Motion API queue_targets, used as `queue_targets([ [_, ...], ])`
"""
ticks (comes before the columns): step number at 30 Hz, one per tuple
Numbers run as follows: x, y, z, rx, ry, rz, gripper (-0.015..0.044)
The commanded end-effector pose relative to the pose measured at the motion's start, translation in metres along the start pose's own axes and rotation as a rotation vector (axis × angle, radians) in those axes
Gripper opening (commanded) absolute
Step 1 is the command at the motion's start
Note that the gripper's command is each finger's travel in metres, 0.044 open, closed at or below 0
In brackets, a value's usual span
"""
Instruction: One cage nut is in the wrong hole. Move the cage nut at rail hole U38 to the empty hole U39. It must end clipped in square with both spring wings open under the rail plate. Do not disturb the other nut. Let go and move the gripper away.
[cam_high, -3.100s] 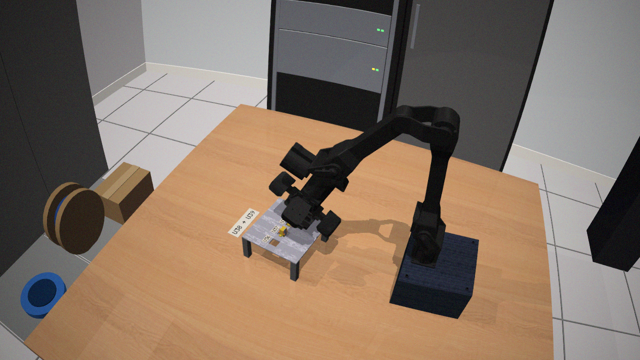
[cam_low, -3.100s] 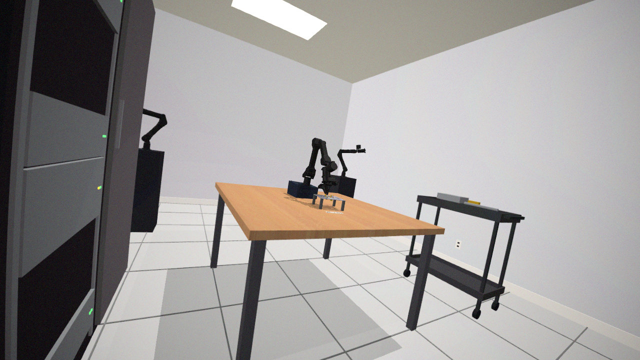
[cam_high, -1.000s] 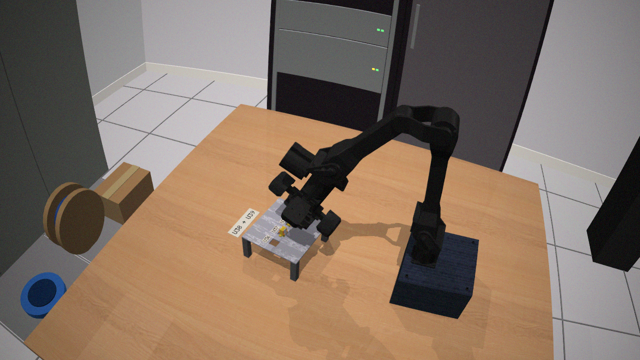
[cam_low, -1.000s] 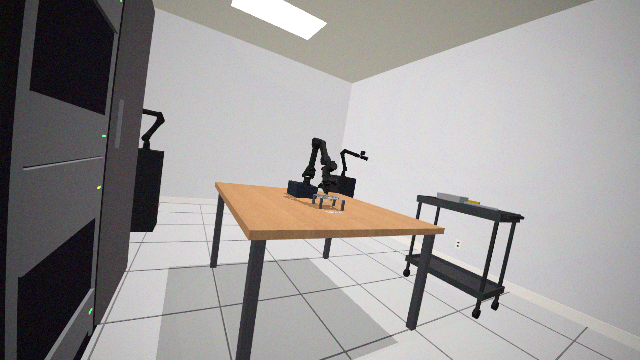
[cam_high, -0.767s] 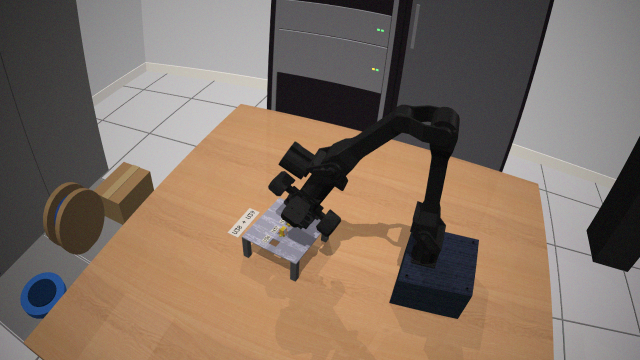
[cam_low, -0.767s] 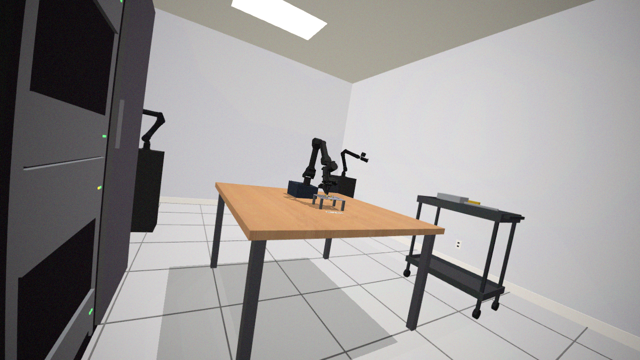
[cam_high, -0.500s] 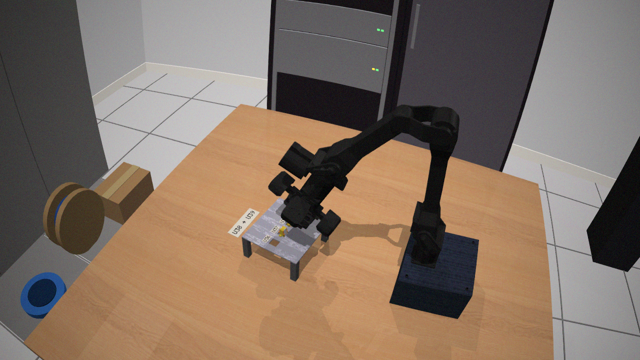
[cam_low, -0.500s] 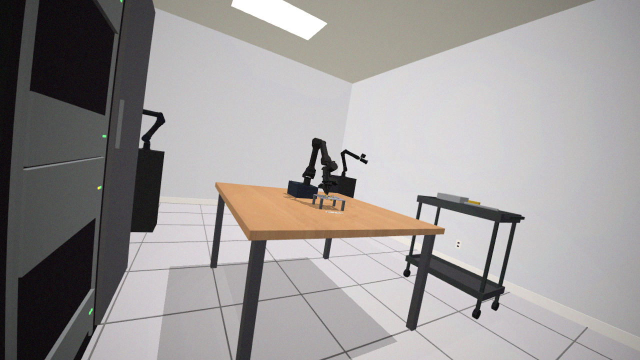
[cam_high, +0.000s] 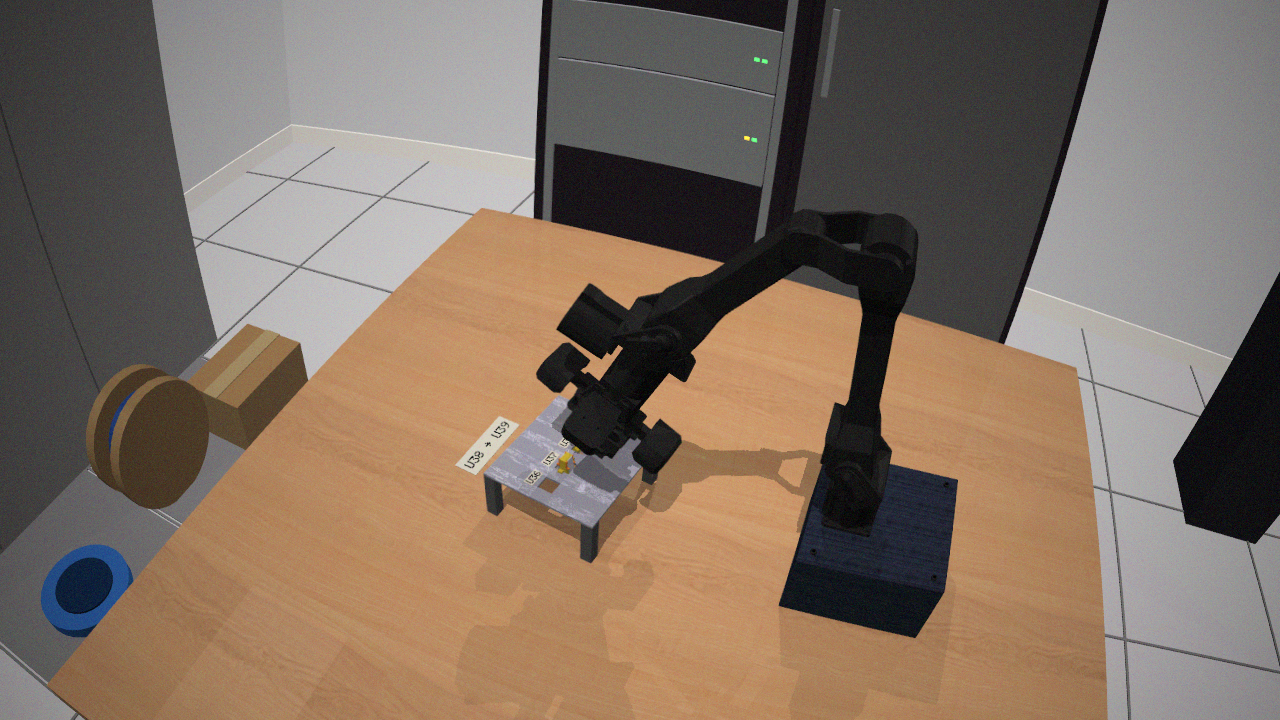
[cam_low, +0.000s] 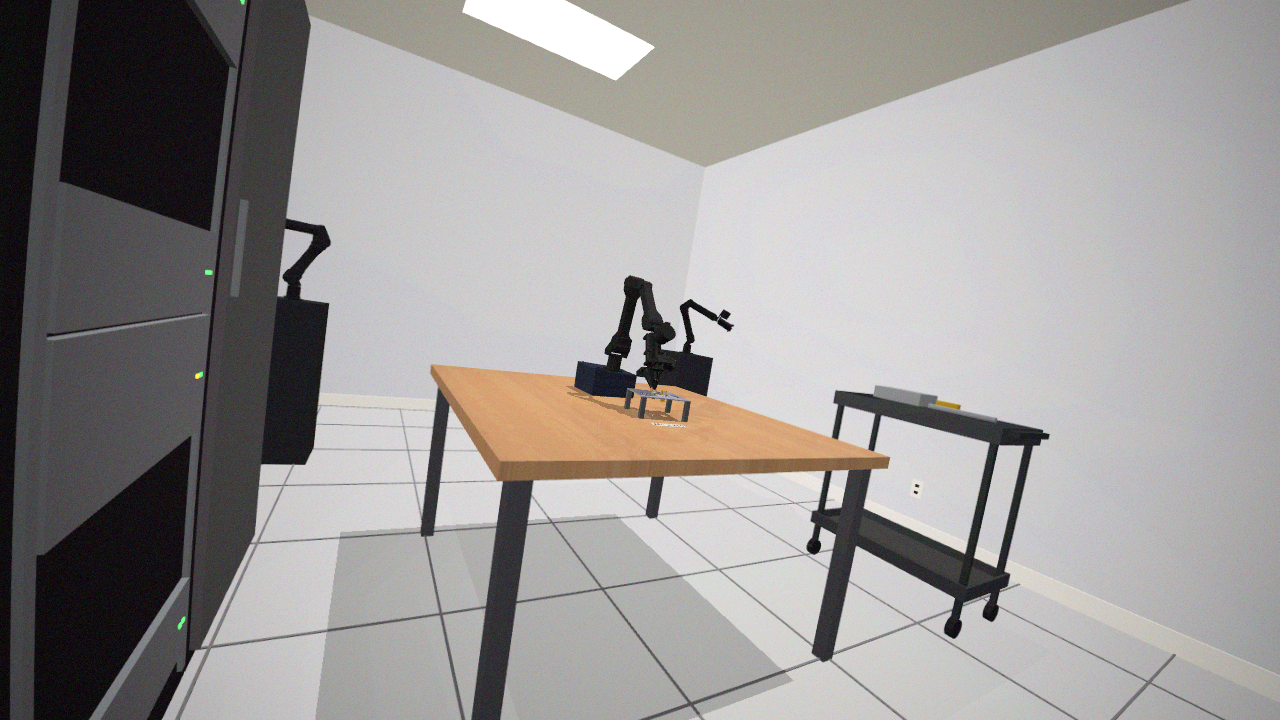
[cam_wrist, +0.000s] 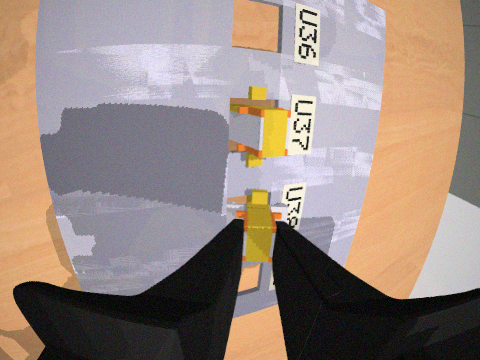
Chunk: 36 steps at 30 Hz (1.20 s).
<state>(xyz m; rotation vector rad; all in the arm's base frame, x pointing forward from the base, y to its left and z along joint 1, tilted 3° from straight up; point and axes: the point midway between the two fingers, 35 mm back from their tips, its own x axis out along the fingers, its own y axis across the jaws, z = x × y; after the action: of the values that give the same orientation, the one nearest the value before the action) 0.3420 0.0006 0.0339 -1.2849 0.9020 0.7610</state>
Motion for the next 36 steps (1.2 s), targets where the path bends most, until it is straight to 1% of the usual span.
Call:
queue_targets([
  [1, 0.0010, 0.0003, 0.0004, 0.000, -0.003, 0.001, 0.0035],
  [36, -0.0002, -0.0015, 0.0004, 0.000, -0.003, 0.028, 0.0035],
])
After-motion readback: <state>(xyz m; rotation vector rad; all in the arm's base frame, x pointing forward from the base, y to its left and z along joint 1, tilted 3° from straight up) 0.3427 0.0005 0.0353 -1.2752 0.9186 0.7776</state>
